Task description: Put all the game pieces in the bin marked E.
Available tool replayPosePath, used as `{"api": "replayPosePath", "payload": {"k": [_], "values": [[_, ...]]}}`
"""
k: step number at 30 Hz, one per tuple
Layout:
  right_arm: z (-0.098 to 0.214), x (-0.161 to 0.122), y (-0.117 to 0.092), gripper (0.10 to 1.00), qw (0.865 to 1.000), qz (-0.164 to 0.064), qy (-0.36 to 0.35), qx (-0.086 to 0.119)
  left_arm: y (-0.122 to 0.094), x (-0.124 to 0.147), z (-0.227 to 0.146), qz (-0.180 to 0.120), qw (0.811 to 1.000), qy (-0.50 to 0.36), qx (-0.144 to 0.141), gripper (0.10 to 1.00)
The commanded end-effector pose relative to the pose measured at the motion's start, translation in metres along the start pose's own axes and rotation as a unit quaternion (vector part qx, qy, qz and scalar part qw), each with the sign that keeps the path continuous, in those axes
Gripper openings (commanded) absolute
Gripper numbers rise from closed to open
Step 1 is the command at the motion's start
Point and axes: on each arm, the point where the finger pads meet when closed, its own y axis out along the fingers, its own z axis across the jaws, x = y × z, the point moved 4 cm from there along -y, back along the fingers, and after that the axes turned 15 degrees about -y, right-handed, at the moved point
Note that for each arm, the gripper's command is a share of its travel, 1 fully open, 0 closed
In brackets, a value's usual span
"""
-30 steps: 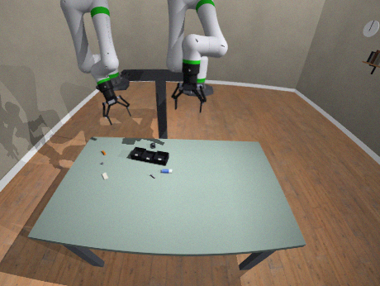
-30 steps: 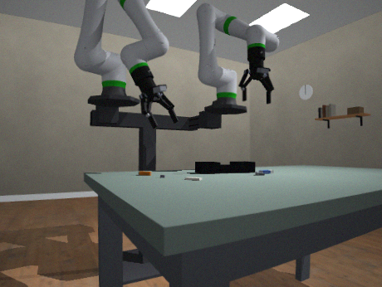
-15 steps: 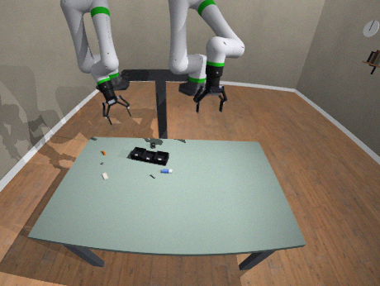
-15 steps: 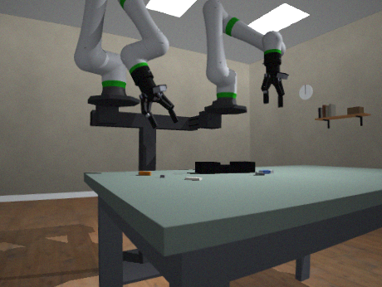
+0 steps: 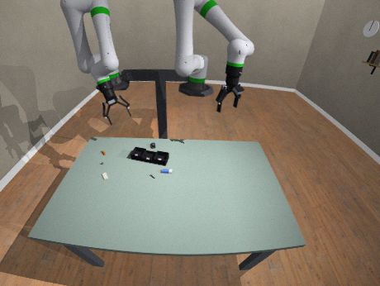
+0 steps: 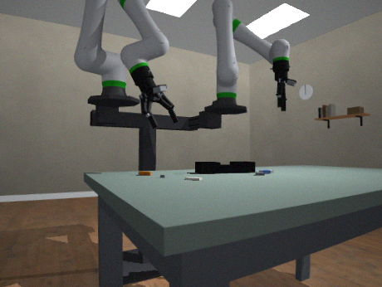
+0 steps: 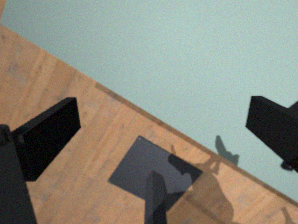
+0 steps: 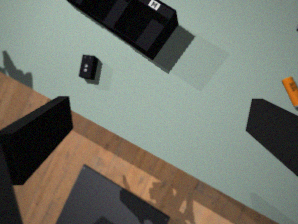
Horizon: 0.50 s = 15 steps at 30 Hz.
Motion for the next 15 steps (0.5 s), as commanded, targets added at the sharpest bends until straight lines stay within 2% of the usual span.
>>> {"api": "replayPosePath", "payload": {"k": [1,9,15], "values": [[0.000,-0.001,0.000,1.000,1.000,0.000,0.000,0.000,0.000,-0.009,-0.026,0.001,0.999,-0.034,0.003,1.000],[0.000,-0.001,0.000,1.000,1.000,0.000,0.000,0.000,0.001,-0.015,-0.073,0.000,0.995,-0.103,0.001,1.000],[0.000,-0.001,0.000,1.000,1.000,0.000,0.000,0.000,0.001,-0.015,-0.091,0.000,0.992,-0.128,0.000,1.000]]}}
